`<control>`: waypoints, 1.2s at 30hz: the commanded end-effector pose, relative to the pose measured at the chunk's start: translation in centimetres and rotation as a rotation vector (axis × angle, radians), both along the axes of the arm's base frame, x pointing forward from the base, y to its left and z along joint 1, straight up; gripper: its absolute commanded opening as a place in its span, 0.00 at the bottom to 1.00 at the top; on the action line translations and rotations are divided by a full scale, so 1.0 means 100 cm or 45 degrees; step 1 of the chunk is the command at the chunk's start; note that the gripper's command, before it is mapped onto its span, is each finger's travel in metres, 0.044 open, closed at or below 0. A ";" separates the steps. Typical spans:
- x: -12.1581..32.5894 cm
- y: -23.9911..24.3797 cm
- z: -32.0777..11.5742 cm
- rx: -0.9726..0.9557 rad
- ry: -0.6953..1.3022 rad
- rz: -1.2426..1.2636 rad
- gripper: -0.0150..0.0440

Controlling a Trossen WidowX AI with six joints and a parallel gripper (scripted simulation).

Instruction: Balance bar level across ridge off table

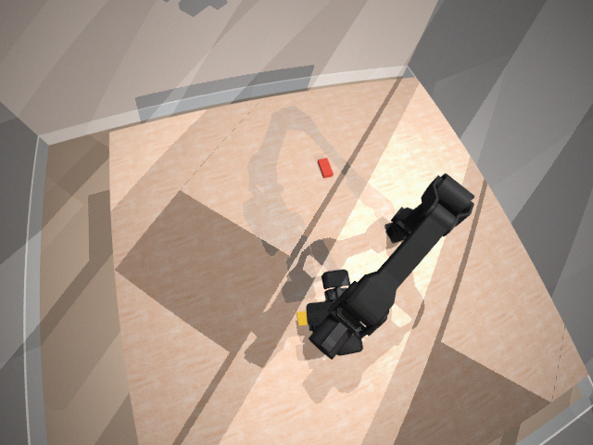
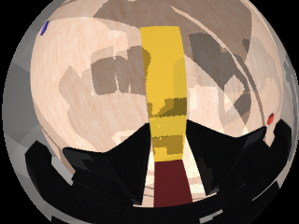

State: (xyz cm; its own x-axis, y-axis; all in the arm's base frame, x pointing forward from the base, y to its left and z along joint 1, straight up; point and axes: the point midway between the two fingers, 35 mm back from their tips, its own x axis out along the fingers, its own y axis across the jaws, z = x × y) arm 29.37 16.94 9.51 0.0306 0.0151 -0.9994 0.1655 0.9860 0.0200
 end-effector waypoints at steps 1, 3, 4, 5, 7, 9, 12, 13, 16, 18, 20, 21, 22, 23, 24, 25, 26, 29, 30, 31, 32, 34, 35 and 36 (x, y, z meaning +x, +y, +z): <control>0.000 0.000 0.000 0.000 0.000 0.000 0.54; 0.000 0.000 0.000 0.000 0.000 0.000 0.54; 0.000 0.000 0.000 0.000 0.000 0.000 0.54; 0.000 0.000 0.000 0.000 0.000 0.000 0.54; 0.000 0.000 0.000 0.000 0.000 0.000 0.54; 0.000 0.000 0.000 0.000 0.000 0.000 0.54; 0.000 0.000 0.000 0.000 0.000 0.000 0.54; 0.000 0.000 0.000 0.000 0.000 0.000 0.55; 0.000 0.000 0.000 0.000 0.000 0.000 0.55; 0.000 0.000 0.000 0.000 0.000 0.000 0.55; 0.000 0.000 0.000 0.000 0.000 0.000 0.55; 0.000 0.000 0.000 0.000 0.000 0.000 0.55; 0.000 0.000 0.000 0.000 0.000 0.000 0.55; 0.000 0.000 0.000 0.000 0.000 0.000 0.57; 0.000 0.000 0.000 0.000 0.000 0.000 0.57; 0.000 0.000 0.000 0.000 0.000 0.000 0.57; 0.000 0.000 0.000 0.000 0.000 0.000 0.57; 0.000 0.000 0.000 0.000 0.000 0.000 0.57; 0.000 0.000 0.000 0.000 0.000 0.000 0.57; 0.000 0.000 0.000 0.000 0.000 0.000 0.57; 0.000 0.000 0.000 0.000 0.000 0.000 0.57; 0.000 0.000 0.000 0.000 0.000 0.000 0.57; 0.000 0.000 0.000 0.000 0.000 0.000 0.61; 0.000 0.000 0.000 0.000 0.000 0.000 0.66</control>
State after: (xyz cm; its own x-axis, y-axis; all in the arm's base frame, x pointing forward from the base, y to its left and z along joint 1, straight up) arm 29.37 16.95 9.51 0.0306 0.0153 -0.9994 0.1655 0.9860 0.0202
